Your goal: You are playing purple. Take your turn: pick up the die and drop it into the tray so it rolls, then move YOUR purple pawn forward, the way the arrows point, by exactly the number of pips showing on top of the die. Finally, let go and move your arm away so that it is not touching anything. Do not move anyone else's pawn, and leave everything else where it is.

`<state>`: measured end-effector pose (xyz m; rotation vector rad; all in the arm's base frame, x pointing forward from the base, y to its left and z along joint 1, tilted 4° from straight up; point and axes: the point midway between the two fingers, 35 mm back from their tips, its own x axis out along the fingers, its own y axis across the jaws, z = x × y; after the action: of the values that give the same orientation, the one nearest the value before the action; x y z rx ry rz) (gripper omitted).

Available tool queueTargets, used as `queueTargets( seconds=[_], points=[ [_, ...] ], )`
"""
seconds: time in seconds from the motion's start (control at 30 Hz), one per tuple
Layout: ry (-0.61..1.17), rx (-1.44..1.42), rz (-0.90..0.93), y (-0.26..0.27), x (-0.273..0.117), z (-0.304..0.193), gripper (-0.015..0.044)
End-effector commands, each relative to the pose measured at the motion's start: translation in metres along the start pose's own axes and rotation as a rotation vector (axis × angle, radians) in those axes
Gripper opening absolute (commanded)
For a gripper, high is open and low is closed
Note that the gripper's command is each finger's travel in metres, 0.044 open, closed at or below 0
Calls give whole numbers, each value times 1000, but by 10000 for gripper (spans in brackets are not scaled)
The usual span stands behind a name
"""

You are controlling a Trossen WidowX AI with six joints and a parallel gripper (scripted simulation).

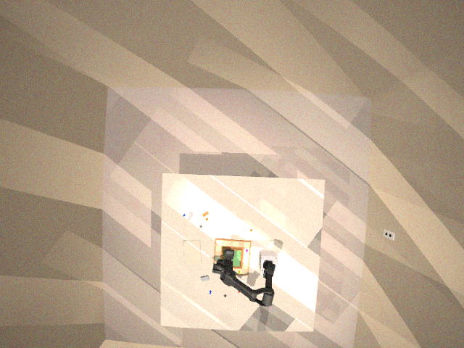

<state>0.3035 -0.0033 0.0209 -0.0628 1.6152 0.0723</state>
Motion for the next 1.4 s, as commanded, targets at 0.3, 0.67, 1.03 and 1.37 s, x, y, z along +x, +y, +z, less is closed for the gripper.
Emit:
queueTargets(
  seconds=[0.3, 0.67, 1.03, 1.37],
  points=[
    [-23, -62, 10, 46, 12, -25, 0],
    [-390, -58, 24, 44, 29, -13, 0],
    [-762, -56, 33, 44, 36, -10, 0],
    [-848, -55, 34, 44, 29, -14, 0]
  ],
)
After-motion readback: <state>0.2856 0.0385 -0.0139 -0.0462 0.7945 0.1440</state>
